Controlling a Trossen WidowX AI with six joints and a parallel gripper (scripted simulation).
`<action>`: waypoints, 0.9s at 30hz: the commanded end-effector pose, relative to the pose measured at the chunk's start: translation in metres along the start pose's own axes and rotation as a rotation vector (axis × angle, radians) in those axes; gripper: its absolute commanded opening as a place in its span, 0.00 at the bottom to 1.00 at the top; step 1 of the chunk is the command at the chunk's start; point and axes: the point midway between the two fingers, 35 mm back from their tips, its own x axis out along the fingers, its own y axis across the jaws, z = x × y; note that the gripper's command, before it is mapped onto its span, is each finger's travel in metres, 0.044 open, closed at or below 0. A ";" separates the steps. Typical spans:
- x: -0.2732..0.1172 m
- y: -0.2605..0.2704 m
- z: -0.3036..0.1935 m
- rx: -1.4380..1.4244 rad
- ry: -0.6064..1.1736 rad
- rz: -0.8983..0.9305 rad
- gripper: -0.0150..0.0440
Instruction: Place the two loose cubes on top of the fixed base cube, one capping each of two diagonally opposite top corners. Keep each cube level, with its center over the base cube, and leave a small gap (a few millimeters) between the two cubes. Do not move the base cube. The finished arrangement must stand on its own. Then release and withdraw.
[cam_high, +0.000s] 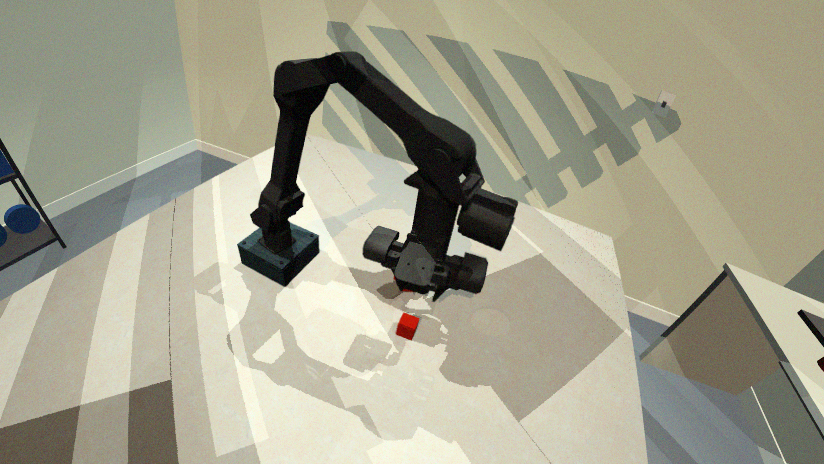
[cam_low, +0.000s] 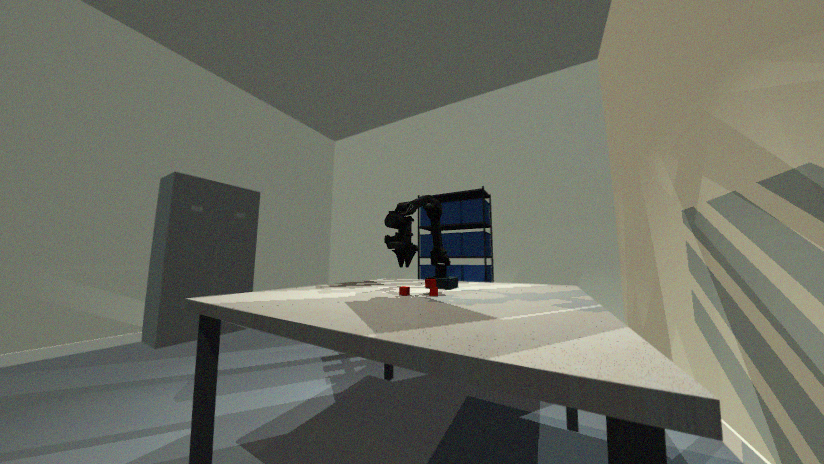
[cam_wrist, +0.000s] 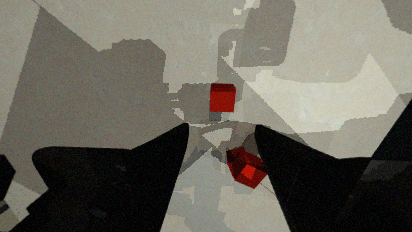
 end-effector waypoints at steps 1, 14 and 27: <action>0.028 -0.003 -0.001 0.007 0.008 -0.021 0.70; 0.065 -0.004 -0.001 0.011 0.004 -0.015 0.70; 0.086 -0.004 -0.001 0.011 0.004 -0.015 0.70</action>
